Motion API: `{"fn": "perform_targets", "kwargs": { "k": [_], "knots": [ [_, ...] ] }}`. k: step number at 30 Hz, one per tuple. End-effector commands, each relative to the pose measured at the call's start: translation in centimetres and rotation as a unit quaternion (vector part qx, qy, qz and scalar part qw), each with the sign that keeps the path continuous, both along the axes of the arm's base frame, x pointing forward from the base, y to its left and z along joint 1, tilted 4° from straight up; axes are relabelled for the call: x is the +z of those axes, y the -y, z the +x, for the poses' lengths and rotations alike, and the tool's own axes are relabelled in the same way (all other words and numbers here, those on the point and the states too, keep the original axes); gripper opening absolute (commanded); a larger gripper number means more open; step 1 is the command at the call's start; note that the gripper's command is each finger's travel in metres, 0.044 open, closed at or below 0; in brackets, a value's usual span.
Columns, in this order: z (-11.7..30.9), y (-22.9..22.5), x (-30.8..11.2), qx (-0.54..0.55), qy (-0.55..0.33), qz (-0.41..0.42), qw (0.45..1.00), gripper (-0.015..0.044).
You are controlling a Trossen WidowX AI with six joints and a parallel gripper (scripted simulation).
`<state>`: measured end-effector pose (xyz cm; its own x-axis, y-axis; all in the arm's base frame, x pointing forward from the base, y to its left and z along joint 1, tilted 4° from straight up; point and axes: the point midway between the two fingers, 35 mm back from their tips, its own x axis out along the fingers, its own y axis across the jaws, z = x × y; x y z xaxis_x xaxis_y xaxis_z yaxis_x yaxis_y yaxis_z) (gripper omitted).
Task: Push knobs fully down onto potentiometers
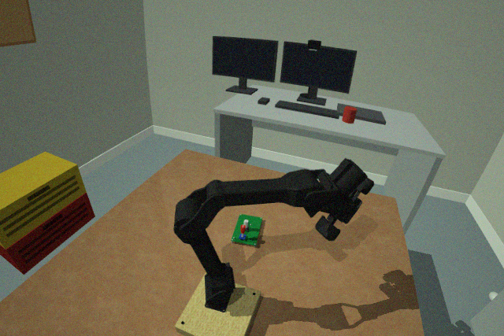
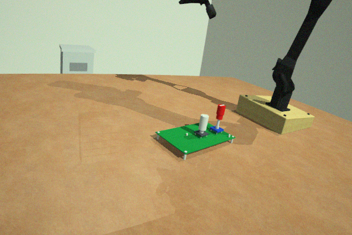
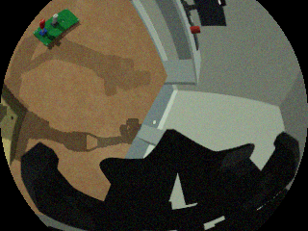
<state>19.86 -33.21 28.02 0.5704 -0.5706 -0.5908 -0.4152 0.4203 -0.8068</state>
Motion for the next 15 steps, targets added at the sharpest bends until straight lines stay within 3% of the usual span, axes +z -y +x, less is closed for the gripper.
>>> {"fn": "perform_targets", "kwargs": {
  "k": [1, 15],
  "knots": [
    [2.0, -1.4, -1.6, -0.006, 0.010, 0.056, 0.998, 0.0000],
    [9.2, -10.0, -7.6, -0.055, 0.004, 0.278, 0.959, 0.0000]
  ]
}}
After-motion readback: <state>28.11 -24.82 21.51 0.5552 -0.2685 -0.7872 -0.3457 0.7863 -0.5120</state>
